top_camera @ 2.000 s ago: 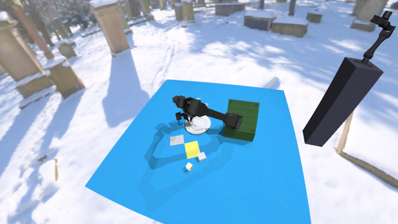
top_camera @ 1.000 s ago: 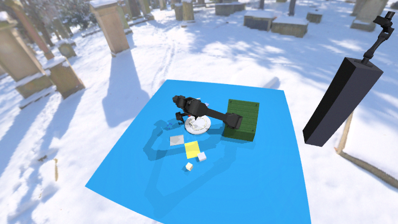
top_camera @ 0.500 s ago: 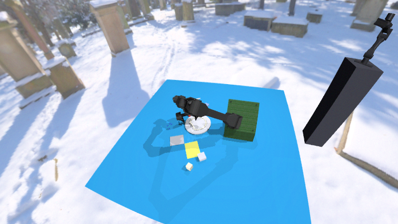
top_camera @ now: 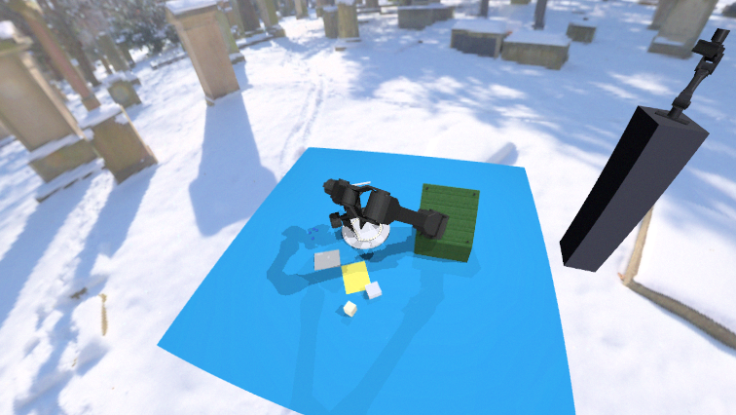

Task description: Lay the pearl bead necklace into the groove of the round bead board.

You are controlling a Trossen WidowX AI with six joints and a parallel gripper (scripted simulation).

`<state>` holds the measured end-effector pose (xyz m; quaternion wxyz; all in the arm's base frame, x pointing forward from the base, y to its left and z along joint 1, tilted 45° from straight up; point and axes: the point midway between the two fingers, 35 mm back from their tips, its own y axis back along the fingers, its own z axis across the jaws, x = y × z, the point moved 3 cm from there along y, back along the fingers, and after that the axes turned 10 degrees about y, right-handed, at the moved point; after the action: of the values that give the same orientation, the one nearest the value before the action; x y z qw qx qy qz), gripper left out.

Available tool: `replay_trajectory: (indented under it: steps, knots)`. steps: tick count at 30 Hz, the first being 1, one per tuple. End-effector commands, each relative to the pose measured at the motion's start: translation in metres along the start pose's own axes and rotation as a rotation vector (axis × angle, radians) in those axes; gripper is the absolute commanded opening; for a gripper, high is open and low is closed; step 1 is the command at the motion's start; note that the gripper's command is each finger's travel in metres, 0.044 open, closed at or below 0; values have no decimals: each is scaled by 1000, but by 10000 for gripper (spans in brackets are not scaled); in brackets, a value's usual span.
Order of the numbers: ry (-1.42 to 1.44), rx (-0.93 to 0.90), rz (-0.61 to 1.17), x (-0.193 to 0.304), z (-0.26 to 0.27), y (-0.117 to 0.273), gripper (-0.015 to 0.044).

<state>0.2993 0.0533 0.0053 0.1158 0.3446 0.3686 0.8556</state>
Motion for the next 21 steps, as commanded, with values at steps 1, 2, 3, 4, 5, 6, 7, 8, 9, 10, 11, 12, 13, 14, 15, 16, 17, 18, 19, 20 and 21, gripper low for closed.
replay_trajectory:
  steps: [1, 2, 3, 4, 5, 6, 7, 8, 9, 10, 11, 12, 13, 14, 15, 16, 17, 18, 19, 20, 21]
  knots:
    - [3, -3, 4, 5, -1, -6, 120]
    - [3, -4, 5, 5, -1, -10, 120]
    - [3, -4, 5, 5, -1, -14, 120]
    - [3, -4, 5, 5, -1, -15, 120]
    - [10, -1, -3, 2, 0, -6, 120]
    - [10, -1, -3, 2, 0, -6, 120]
    - [10, -1, -3, 2, 0, -6, 120]
    - [9, -1, -3, 2, 0, -7, 120]
    - [9, -1, -3, 2, 0, -8, 120]
    - [9, -1, -3, 2, 0, -10, 120]
    - [9, -1, -2, 2, 0, -11, 120]
    - [8, -2, -2, 2, 0, -13, 120]
    - [8, -2, -2, 2, 0, -14, 120]
    - [8, -2, -1, 2, 0, -16, 120]
    - [7, -2, -1, 3, 0, -17, 120]
    - [7, -2, 0, 3, 0, -19, 120]
    - [7, -2, 0, 3, 0, -21, 120]
    - [6, -3, 1, 3, 0, -22, 120]
    - [6, -3, 1, 3, 0, -24, 120]
    - [6, -3, 1, 3, 0, -26, 120]
    - [5, -3, 2, 4, 0, -27, 120]
